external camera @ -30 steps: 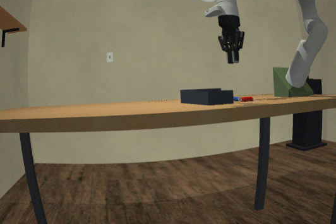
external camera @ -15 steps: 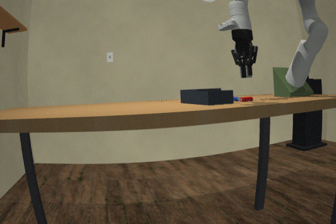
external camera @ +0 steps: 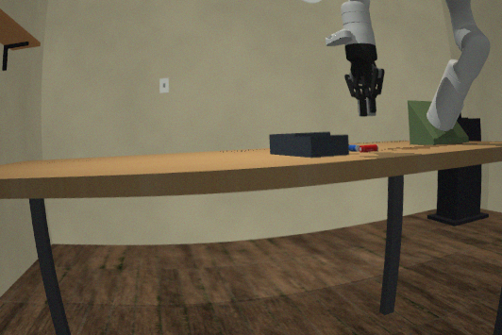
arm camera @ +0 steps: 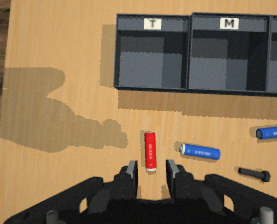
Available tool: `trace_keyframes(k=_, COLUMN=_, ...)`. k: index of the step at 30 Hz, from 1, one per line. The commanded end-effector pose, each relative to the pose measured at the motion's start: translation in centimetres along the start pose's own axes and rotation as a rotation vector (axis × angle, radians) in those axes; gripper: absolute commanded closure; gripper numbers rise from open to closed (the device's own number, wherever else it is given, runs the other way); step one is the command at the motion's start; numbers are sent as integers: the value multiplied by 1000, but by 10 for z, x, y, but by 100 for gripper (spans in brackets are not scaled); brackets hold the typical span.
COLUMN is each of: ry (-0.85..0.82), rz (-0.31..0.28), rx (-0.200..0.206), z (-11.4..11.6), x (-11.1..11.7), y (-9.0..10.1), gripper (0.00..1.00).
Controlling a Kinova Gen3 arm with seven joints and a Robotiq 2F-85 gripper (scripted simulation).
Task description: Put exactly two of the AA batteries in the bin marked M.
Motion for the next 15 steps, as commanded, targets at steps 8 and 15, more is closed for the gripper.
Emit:
trace_keyframes(k=8, ry=0, rz=1, rx=-1, z=0, x=1, y=1, gripper=71)
trace_keyframes(k=15, ry=0, rz=1, rx=-1, z=0, x=0, y=-19, gripper=71)
Point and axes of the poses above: the point where the finger pads meet when closed, its own y axis back along the fingers, its own z axis across the jaws, x = y × z, the point moved 5 cm from there along y, back along the fingers
